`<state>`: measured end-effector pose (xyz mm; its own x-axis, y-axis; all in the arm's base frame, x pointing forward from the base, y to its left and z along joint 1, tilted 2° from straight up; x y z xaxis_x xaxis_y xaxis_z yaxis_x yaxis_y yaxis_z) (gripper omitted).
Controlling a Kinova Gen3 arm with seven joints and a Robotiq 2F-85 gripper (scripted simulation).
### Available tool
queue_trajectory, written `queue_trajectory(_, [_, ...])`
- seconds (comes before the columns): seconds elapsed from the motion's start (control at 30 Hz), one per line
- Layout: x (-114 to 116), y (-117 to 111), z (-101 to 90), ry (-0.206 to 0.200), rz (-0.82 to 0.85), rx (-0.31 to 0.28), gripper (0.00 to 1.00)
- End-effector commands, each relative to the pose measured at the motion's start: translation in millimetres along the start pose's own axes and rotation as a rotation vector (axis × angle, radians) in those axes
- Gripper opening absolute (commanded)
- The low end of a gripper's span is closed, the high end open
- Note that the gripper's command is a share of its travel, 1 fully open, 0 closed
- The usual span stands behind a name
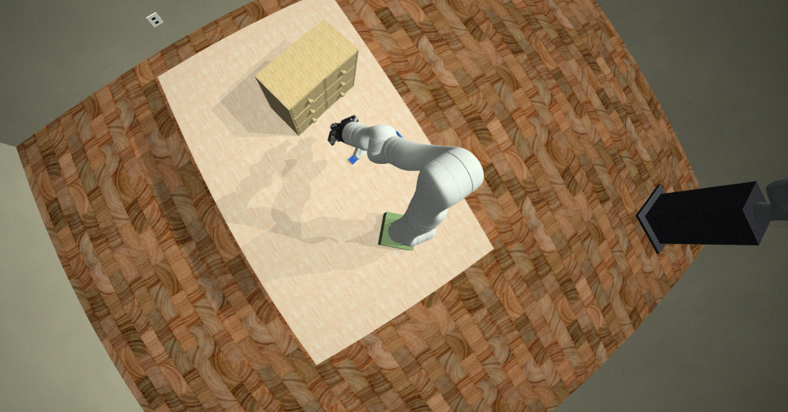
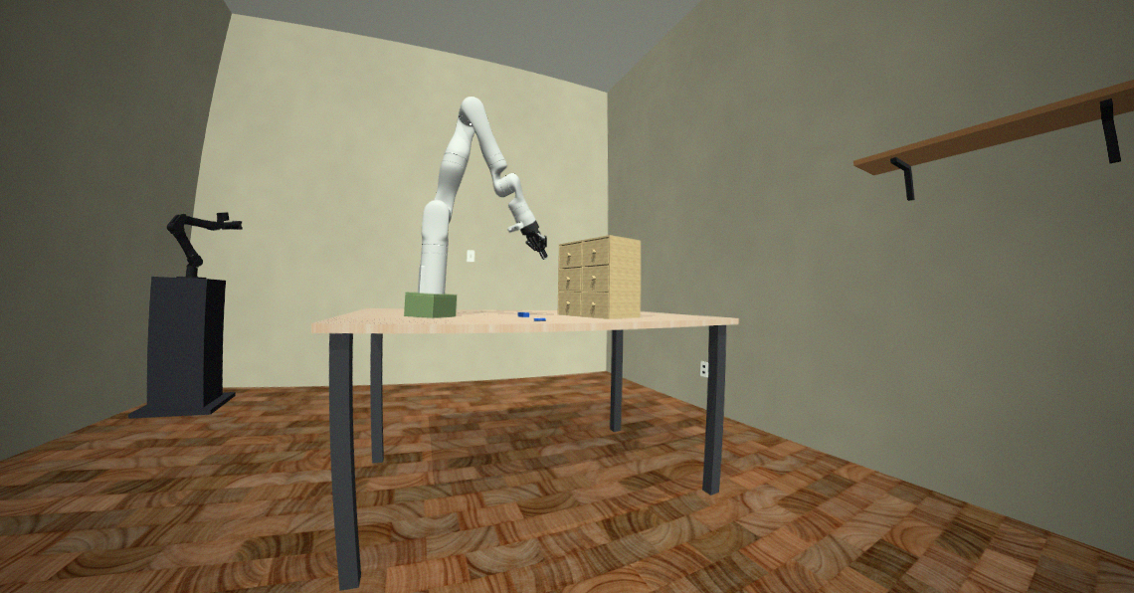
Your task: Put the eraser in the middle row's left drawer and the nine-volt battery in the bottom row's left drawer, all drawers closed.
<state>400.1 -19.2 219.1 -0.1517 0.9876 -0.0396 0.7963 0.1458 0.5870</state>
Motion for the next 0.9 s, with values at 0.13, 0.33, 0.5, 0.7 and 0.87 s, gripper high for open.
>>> queue_trajectory(0.13, [-1.4, 0.5, -0.5, -0.002, 0.002, -0.001, 0.00])
queue_trajectory(0.33, [-1.2, 0.5, -0.8, -0.001, 0.003, 0.001, 0.00])
queue_trajectory(0.5, [-1.1, 0.5, -1.0, 0.000, 0.003, 0.002, 0.00])
queue_trajectory(0.7, [-0.7, 0.5, -1.5, 0.001, 0.003, 0.005, 0.00])
queue_trajectory(0.87, [-0.4, 0.5, -2.1, 0.002, 0.003, 0.009, 0.00])
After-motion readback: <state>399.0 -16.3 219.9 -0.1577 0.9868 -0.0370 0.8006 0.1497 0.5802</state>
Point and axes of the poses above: the point where the finger pads meet when closed, its own z axis out along the fingers, its own x axis across the jaws, y = z × x, the point moved 5 cm from there along -z, back along the fingers, and after that the axes turned 1 degree about -z, right-handed, at the moved point
